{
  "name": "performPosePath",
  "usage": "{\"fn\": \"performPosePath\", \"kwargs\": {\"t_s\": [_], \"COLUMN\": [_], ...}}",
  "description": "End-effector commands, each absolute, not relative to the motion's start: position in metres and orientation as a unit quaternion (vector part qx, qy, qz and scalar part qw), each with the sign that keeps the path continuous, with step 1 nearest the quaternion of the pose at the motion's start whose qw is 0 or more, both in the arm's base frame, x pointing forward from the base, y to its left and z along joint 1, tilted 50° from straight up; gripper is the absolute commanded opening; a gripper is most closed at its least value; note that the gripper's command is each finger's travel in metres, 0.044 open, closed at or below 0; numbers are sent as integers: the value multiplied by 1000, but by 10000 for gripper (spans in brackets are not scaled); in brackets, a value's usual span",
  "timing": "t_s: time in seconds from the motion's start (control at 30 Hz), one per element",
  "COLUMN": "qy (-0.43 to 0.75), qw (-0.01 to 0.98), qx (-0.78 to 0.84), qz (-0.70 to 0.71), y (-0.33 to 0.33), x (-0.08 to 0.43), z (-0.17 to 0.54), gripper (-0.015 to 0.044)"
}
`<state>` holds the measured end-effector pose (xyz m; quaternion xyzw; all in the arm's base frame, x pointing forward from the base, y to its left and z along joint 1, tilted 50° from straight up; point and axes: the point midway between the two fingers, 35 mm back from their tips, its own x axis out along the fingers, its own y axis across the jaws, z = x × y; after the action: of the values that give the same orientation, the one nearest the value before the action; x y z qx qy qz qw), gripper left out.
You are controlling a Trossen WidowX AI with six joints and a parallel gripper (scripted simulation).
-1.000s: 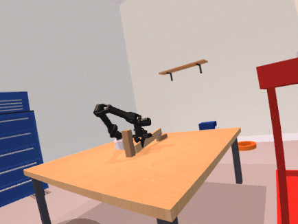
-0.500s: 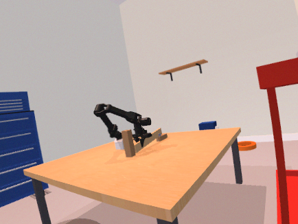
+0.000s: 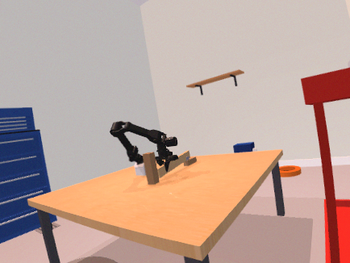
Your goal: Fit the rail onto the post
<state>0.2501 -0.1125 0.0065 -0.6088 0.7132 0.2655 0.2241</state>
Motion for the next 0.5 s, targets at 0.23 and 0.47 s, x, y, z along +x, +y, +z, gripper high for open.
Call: {"fn": "performPosePath", "kwargs": {"t_s": [0.23, 0.47], "qy": [710, 710], "qw": [229, 229], "qx": [-609, -609], "qz": [268, 268], "y": [-106, -103], "x": [253, 253], "z": [10, 12], "gripper": [0, 0]}}
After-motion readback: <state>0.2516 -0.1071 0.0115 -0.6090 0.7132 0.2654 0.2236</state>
